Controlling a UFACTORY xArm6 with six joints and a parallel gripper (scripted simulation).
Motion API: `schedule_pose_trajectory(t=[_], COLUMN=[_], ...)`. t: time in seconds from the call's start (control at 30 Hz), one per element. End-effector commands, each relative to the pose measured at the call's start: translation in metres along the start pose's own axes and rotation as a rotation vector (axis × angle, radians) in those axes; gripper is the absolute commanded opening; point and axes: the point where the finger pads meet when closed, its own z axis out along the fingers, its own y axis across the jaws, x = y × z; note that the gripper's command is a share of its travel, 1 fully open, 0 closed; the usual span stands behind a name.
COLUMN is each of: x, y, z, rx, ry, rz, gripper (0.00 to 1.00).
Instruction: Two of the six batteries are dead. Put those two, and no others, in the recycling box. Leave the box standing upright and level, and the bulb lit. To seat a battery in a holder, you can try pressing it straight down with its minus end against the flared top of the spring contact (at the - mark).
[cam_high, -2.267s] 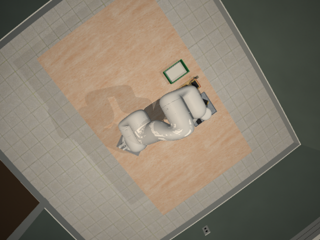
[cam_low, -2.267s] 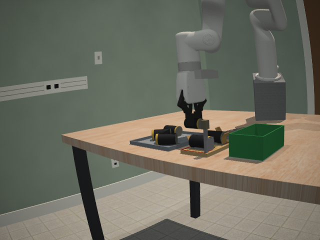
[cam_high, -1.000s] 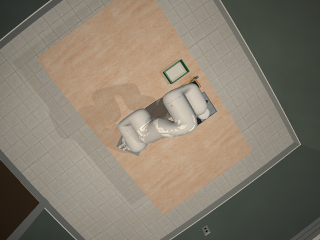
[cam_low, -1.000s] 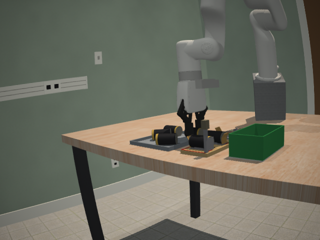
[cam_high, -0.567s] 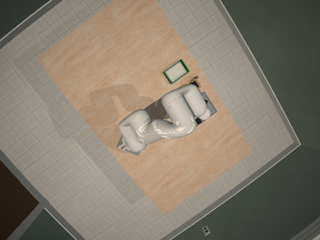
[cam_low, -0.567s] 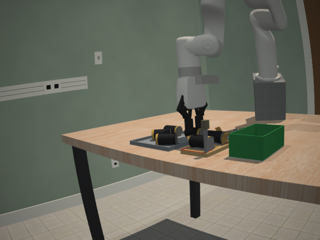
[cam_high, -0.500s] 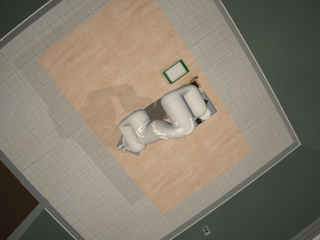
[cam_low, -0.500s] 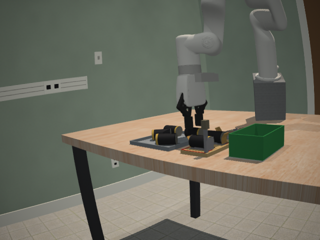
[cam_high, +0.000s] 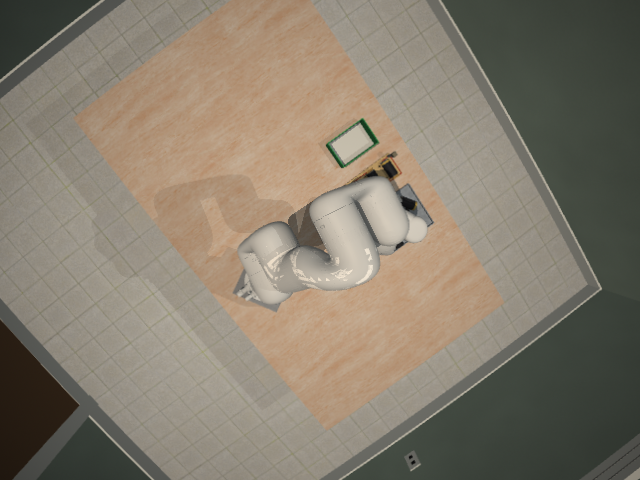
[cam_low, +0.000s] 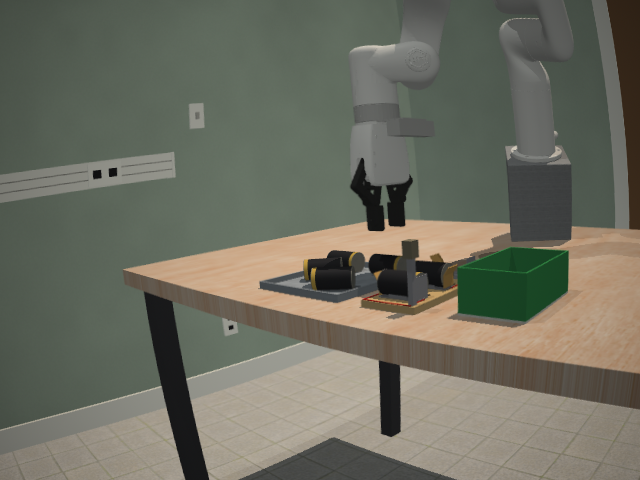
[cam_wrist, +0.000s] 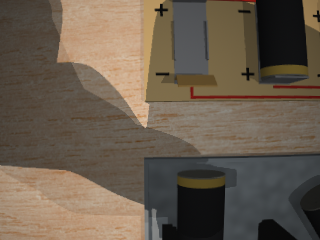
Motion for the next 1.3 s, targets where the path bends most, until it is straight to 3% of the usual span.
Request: schedule_pose_trajectory(t=[0.0,0.17,0.37,0.53,0.73,1.0,1.27], x=[0.000,0.000,0.000,0.000,-0.003,-0.014,-0.016], y=[0.001,0.001,0.001,0.002,0.023,0.100,0.112], z=[-0.004,-0.012,-0.061,-0.061,-0.061,-0.061,-0.061], rx=[0.001,0.001,0.001,0.001,0.001,0.001,0.001], ry=[-0.001,-0.001,-0.001,-0.001,-0.001,-0.001,-0.001], rz=[0.000,0.000,0.000,0.000,0.000,0.000,0.000], gripper=[0.51,0.51,0.51,0.51,0.51,0.51,0.51])
